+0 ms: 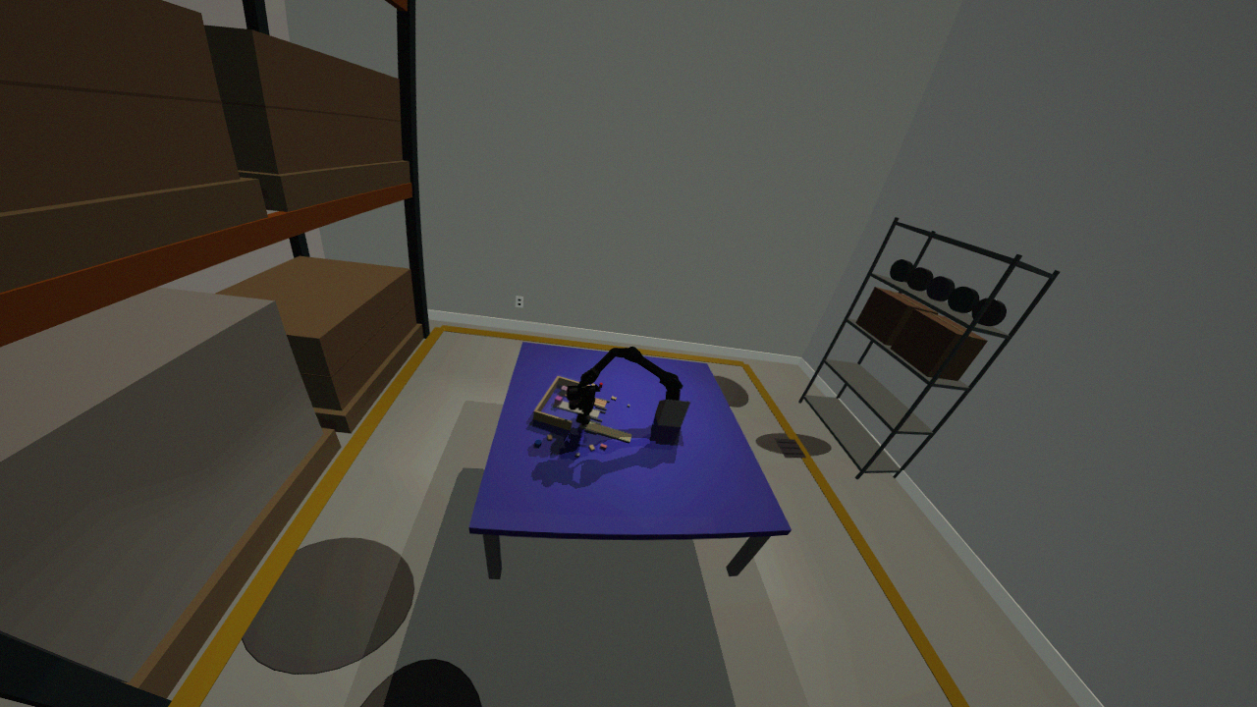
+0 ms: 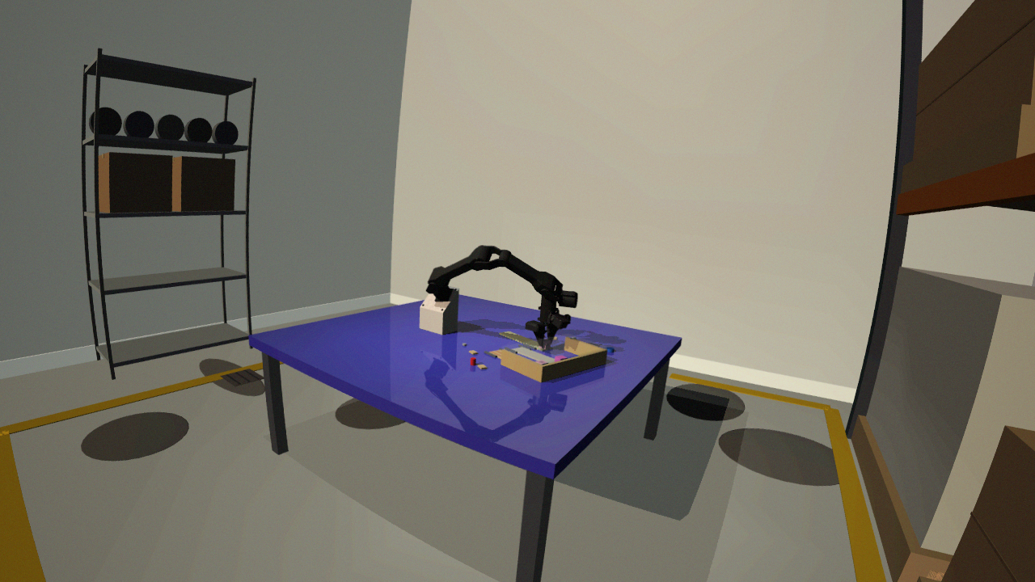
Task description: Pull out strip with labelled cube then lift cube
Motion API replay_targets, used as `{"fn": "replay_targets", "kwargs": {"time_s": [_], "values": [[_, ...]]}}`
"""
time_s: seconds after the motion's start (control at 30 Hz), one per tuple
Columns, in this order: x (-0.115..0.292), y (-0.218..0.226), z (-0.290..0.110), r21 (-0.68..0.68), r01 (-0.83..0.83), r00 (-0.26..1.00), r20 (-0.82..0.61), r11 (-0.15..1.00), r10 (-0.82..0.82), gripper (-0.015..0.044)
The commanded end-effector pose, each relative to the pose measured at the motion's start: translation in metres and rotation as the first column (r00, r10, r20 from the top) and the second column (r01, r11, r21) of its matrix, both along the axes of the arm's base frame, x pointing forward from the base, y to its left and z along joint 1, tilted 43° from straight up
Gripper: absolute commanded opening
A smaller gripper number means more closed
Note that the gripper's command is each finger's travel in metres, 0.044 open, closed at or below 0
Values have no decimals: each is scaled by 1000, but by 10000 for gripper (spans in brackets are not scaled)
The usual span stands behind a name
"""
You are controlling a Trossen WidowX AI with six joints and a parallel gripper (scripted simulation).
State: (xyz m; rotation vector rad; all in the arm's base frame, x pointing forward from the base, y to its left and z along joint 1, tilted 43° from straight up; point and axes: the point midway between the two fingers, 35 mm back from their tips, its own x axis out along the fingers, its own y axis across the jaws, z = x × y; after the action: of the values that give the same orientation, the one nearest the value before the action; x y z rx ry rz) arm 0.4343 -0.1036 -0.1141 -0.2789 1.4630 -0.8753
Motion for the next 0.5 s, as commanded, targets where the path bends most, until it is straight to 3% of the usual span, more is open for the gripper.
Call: {"fn": "replay_targets", "kwargs": {"time_s": [0.0,0.07,0.2,0.4,0.47], "values": [[-3,-3,-4,-4,-6,1000,-12,1000,6,250],[-3,-3,-4,-4,-6,1000,-12,1000,6,250],[-1,-2,-3,0,1,1000,-3,1000,-1,145],[-1,-2,-3,0,1,1000,-3,1000,-1,105],[-1,-2,-3,0,1,1000,-3,1000,-1,53]]}}
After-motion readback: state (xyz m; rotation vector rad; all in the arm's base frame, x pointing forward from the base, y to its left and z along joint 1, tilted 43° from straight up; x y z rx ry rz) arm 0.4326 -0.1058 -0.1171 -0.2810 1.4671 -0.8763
